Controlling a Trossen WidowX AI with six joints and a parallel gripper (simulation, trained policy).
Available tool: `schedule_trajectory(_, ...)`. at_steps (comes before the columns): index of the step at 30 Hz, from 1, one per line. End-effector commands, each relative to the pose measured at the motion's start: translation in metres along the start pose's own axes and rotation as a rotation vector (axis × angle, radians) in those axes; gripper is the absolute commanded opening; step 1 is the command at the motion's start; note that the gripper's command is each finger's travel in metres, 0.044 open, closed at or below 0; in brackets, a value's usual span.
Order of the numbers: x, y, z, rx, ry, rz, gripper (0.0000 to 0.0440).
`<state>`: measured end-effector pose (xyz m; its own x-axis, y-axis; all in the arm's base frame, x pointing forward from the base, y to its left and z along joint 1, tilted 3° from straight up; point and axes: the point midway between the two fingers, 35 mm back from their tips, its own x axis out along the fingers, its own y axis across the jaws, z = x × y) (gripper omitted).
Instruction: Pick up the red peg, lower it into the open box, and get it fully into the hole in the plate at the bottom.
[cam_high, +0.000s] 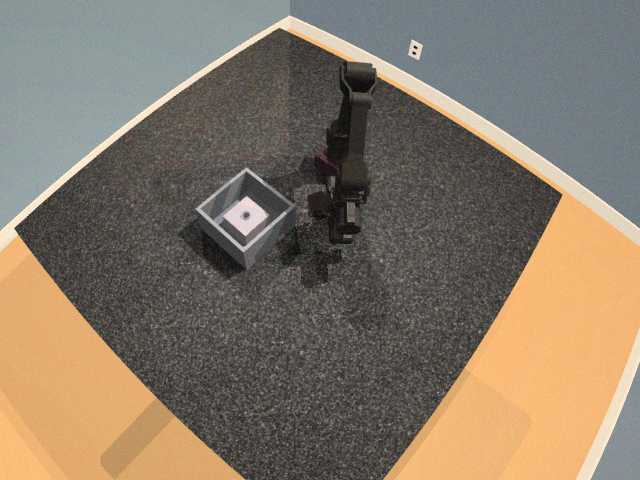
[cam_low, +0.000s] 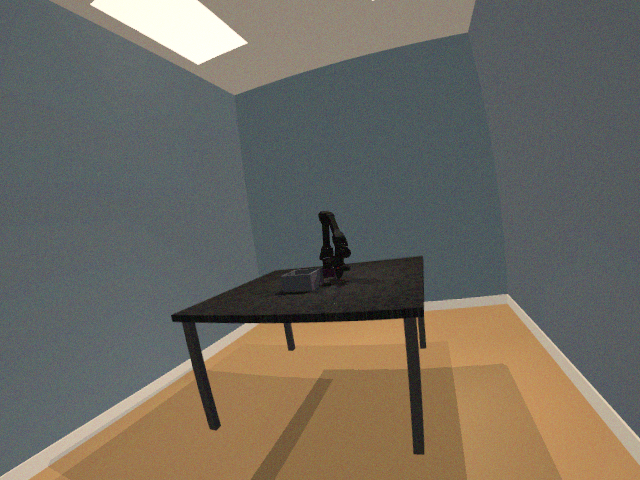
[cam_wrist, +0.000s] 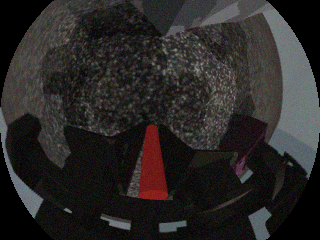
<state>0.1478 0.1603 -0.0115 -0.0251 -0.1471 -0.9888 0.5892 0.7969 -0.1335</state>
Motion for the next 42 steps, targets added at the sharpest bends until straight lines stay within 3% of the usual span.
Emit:
schedule_trajectory(1, -0.013, 0.006, 0.007, -0.011, -0.029, 0.008, 0.0)
schedule_trajectory(22, -0.1, 0.017, 0.058, 0.102, -0.14, 0.079, 0.0)
schedule_trajectory(42, -0.116, 0.008, 0.158, 0.335, -0.227, 0.092, 0.0)
